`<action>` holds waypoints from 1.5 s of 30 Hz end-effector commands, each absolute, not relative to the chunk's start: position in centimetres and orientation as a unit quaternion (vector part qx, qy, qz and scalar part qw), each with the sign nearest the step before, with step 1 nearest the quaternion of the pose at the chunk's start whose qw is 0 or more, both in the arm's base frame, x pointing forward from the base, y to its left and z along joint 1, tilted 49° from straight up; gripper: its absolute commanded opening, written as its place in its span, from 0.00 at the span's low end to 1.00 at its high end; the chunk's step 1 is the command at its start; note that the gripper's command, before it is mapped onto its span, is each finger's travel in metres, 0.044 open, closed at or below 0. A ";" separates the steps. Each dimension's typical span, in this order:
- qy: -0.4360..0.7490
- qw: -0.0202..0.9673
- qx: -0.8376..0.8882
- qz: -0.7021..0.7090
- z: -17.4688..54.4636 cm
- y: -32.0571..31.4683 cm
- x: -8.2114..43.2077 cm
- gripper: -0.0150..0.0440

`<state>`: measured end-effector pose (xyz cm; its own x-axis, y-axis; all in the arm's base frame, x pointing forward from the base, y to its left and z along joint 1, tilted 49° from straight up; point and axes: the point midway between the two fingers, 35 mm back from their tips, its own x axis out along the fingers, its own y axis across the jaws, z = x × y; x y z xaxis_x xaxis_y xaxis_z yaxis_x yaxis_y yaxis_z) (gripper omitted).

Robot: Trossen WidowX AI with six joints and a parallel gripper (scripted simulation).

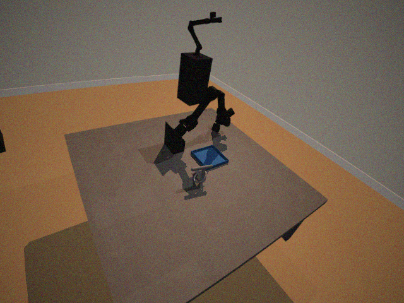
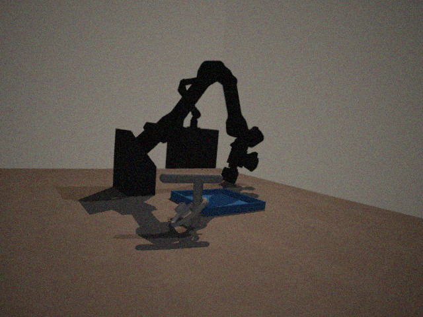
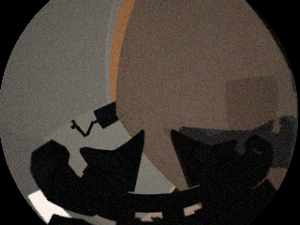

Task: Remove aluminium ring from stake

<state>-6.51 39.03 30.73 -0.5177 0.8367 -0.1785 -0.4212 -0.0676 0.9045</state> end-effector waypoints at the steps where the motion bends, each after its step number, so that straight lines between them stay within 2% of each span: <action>1: 0.482 0.490 0.221 0.692 31.3 39.2 -2.9 0.59; 18: 0.336 0.695 0.269 0.575 30.9 35.6 15.6 0.59; 30: 0.326 0.803 0.272 0.417 23.2 26.9 27.7 0.59; 38: 0.335 0.847 0.282 0.300 17.1 18.4 32.6 0.59; 45: 0.380 0.846 0.306 0.216 9.8 11.0 33.3 0.59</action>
